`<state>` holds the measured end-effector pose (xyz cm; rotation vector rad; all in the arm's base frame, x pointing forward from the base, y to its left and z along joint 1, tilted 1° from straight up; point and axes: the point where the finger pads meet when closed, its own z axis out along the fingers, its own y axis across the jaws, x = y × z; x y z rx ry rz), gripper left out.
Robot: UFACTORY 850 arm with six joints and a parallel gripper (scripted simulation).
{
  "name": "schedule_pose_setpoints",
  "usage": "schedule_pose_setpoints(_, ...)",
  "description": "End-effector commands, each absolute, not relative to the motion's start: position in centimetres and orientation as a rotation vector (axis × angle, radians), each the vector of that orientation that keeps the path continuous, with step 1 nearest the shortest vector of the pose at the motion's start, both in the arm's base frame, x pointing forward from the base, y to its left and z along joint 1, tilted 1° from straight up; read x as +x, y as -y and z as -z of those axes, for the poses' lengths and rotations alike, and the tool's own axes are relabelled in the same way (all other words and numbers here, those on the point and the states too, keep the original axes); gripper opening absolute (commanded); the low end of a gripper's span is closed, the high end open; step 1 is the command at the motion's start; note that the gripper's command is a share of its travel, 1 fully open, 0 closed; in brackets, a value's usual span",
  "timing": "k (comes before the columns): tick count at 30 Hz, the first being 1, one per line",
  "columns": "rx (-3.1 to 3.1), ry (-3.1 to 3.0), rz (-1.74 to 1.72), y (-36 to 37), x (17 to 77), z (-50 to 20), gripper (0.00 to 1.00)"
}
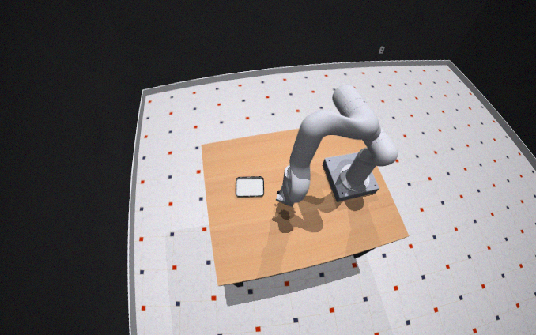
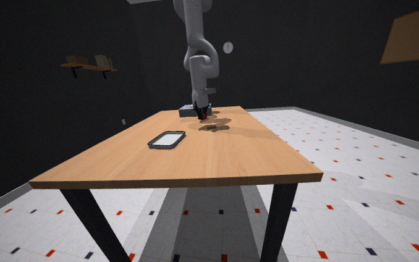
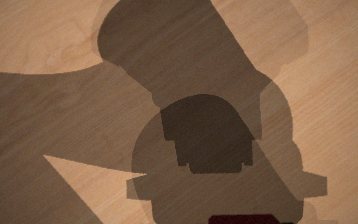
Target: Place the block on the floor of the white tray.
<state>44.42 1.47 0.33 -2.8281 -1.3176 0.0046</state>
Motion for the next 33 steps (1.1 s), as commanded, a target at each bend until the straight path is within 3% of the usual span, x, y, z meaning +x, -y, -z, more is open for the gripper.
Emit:
schedule_pose_setpoints(1,-2.835,1.320,-0.012,-1.5,44.5,-0.9,0.00)
schedule_pose_setpoints(28,-2.835,1.320,-0.012,-1.4,44.6,-0.9,0.00)
schedule_pose_setpoints(33,-2.835,1.320,-0.012,4.3,50.1,-0.8,0.00)
